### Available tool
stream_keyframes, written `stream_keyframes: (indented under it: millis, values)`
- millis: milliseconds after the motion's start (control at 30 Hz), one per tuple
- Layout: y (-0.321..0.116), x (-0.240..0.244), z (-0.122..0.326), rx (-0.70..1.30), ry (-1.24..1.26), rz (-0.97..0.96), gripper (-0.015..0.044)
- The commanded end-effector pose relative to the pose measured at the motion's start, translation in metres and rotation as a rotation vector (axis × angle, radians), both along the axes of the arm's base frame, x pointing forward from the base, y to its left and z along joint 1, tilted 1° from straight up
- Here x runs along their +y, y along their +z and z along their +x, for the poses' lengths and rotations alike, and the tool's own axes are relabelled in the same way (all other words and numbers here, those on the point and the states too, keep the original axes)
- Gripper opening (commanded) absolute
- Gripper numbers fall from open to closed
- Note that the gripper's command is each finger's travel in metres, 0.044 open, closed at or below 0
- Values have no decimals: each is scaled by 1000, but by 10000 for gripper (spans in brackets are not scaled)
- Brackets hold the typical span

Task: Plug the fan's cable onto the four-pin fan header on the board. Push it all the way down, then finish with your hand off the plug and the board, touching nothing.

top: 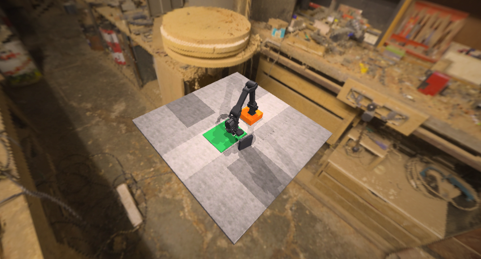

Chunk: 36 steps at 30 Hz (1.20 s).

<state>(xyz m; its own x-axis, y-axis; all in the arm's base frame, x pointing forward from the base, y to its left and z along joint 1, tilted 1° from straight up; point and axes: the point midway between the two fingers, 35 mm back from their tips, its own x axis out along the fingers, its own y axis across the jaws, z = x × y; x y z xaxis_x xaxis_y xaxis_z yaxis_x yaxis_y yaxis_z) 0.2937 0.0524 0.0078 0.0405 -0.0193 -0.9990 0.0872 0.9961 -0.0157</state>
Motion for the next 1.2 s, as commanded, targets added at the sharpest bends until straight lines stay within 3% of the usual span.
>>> stream_keyframes:
  millis: [0,233,333,467,667,1033,1167]
  values:
    - [0,0,0,-1,0,0,79]
    - [0,0,0,-1,0,0,260]
    - [3,0,0,-1,0,1,260]
    - [52,1,-2,0,3,4,260]
    - [56,0,0,0,4,4,260]
    - [64,-43,103,-9,4,0,260]
    - [63,-46,109,-10,4,-1,260]
